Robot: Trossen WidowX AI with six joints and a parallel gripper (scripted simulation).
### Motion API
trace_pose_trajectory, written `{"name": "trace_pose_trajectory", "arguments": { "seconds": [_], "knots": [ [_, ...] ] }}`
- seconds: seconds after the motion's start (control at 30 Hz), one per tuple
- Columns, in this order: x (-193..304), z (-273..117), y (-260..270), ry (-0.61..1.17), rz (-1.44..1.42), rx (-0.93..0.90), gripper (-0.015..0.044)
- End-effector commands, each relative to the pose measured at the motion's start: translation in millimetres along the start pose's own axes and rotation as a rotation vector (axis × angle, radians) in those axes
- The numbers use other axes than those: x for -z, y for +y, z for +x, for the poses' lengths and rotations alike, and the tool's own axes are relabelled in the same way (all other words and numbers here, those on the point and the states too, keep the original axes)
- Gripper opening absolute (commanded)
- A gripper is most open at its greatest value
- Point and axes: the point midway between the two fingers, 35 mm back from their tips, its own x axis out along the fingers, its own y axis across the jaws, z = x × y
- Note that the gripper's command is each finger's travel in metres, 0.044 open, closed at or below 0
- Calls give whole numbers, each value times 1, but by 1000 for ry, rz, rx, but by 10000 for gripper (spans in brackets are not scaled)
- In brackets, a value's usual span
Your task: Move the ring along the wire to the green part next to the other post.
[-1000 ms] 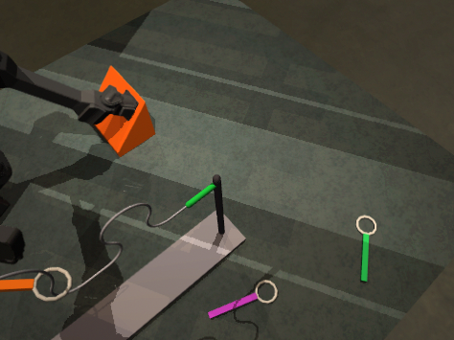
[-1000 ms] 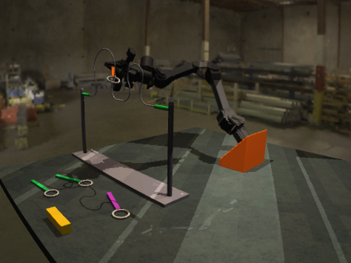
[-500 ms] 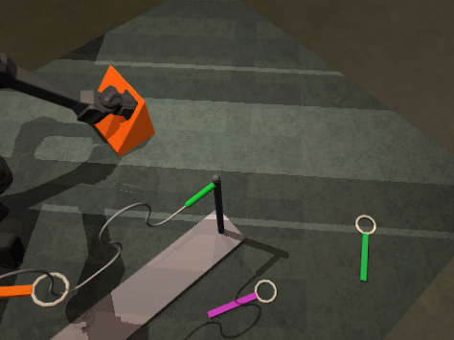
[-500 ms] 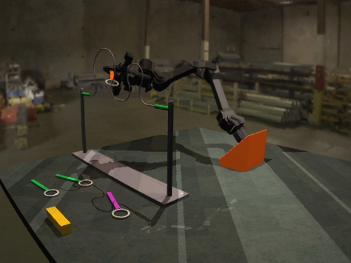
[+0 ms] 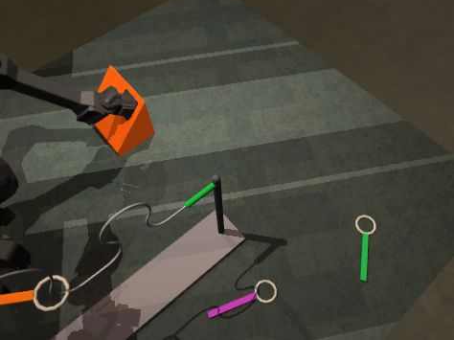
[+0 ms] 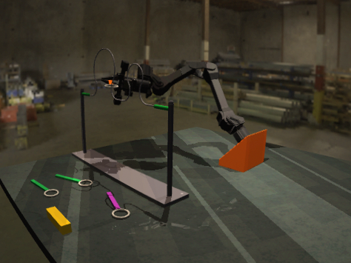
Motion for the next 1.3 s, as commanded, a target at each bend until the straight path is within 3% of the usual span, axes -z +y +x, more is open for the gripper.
{"name": "trace_pose_trajectory", "arguments": {
  "seconds": [0.0,1.27],
  "knots": [
    [-1,-3,18,13,90,-54,-150],
    [-69,-56,131,122,908,-518,-150]
  ]
}}
